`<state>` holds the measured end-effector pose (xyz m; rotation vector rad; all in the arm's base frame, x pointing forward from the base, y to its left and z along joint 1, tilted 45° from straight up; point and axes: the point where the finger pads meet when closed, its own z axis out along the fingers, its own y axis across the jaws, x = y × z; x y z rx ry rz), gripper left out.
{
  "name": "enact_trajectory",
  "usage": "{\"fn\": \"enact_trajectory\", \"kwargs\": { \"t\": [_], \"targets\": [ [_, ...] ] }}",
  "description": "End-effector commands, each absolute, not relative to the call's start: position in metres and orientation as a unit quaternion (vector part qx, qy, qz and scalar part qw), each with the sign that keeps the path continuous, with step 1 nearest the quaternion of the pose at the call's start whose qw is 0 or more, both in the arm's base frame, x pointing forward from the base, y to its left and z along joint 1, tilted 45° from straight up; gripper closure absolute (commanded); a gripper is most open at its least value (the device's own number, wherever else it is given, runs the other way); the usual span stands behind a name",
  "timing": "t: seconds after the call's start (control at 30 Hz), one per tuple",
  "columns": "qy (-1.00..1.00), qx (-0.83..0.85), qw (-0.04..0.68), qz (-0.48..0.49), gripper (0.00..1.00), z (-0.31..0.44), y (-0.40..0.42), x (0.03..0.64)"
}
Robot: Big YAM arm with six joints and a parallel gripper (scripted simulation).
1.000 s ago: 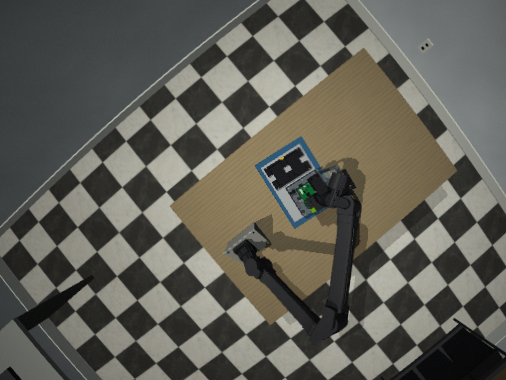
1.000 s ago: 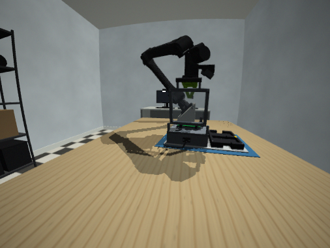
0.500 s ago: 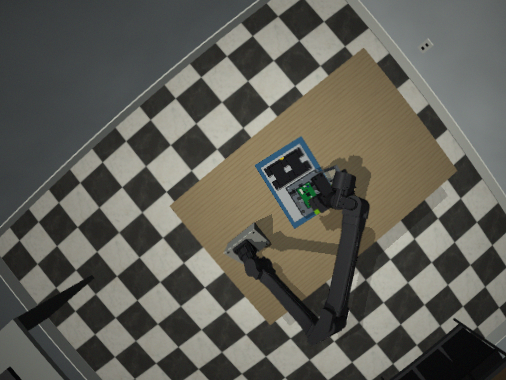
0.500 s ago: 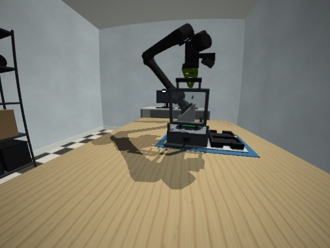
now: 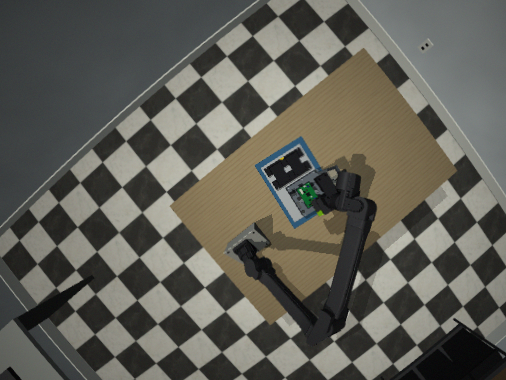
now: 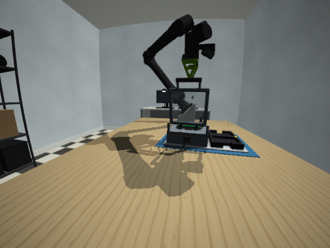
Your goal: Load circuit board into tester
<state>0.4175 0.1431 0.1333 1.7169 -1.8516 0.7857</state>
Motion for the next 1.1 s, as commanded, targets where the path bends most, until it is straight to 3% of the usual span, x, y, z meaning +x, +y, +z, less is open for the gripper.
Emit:
{"fn": "enact_trajectory", "kwargs": {
  "t": [0.0, 0.33, 0.37, 1.07],
  "targets": [
    [-0.679, 0.634, 0.222, 0.295, 0.08, 0.1467, 0.1708, 0.4229],
    [-0.679, 0.634, 0.224, 0.296, 0.08, 0.1479, 0.1708, 0.4208],
    [-0.679, 0.634, 0.223, 0.296, 0.52, 0.1482, 0.1709, 0.4210],
    [-0.680, 0.633, 0.219, 0.297, 0.52, 0.1501, 0.1715, 0.4220]
  ]
}}
